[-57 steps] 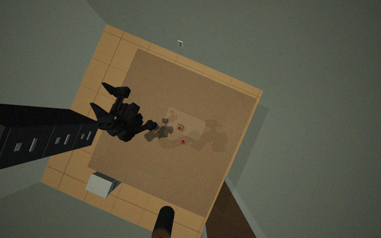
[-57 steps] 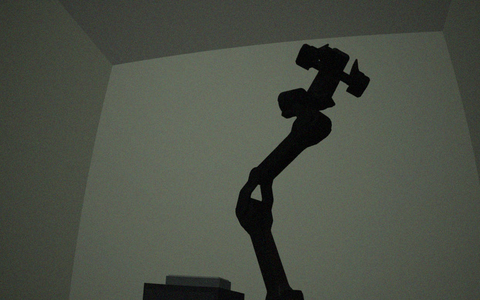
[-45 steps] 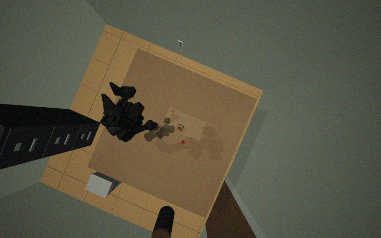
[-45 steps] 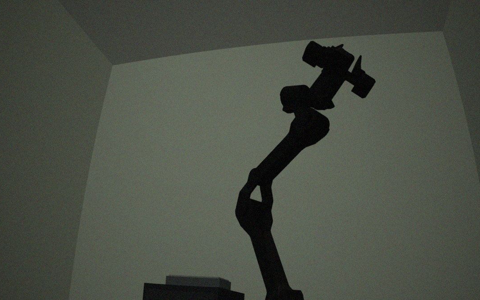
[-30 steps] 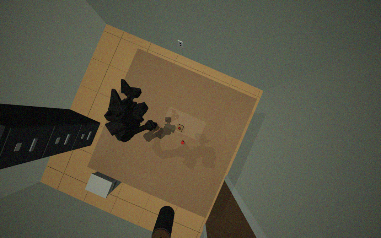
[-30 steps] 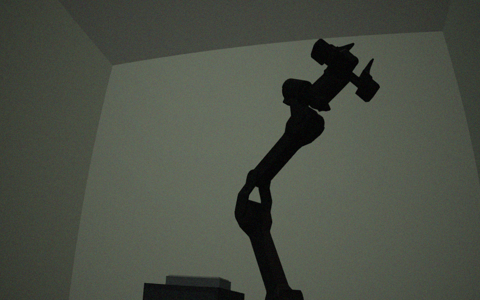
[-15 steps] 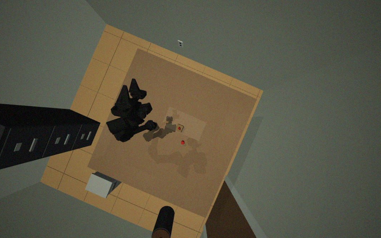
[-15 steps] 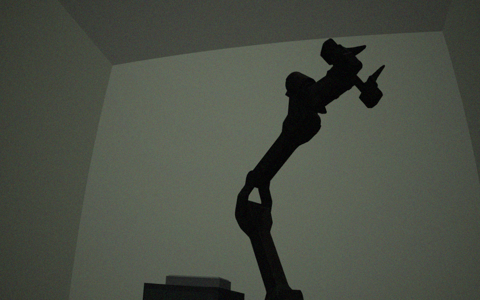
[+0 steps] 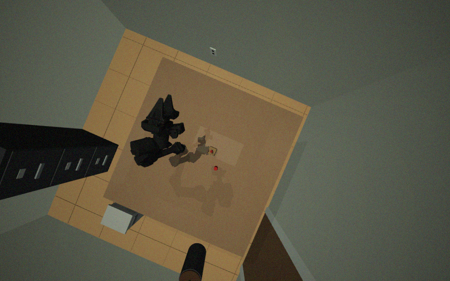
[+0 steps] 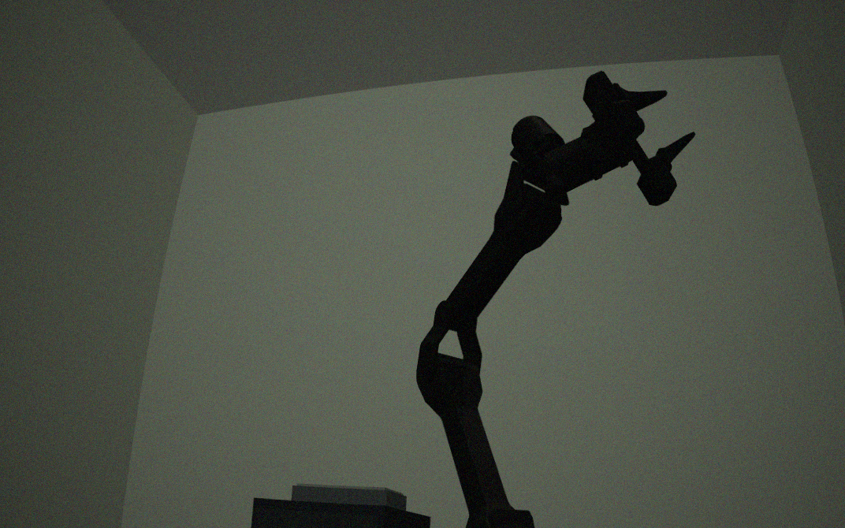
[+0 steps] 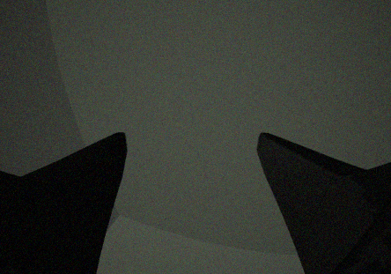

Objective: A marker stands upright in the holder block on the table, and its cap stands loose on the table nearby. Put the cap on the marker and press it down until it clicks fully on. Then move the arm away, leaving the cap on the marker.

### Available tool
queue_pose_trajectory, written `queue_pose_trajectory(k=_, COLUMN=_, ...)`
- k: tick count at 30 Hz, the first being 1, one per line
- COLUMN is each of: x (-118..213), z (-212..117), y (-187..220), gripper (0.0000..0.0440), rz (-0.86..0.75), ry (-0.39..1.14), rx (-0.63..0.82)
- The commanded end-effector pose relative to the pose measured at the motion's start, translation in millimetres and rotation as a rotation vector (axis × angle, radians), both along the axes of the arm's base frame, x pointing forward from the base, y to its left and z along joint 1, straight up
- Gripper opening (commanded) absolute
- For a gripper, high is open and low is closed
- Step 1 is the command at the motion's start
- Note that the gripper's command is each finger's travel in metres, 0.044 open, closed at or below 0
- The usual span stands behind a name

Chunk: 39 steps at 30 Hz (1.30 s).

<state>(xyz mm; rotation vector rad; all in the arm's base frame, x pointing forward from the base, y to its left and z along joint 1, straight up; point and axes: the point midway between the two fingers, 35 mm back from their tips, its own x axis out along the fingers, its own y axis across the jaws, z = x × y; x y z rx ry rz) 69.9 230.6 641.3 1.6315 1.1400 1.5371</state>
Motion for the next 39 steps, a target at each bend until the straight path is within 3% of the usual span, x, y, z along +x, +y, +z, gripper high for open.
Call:
queue_pose_trajectory(k=1, x=1, z=-4, y=1, gripper=0.0330, rz=-0.008, ry=-0.013, rx=-0.031)
queue_pose_trajectory(k=39, x=50, z=-106, y=25, gripper=0.0333, rz=-0.056, ry=0.010, rx=-0.478)
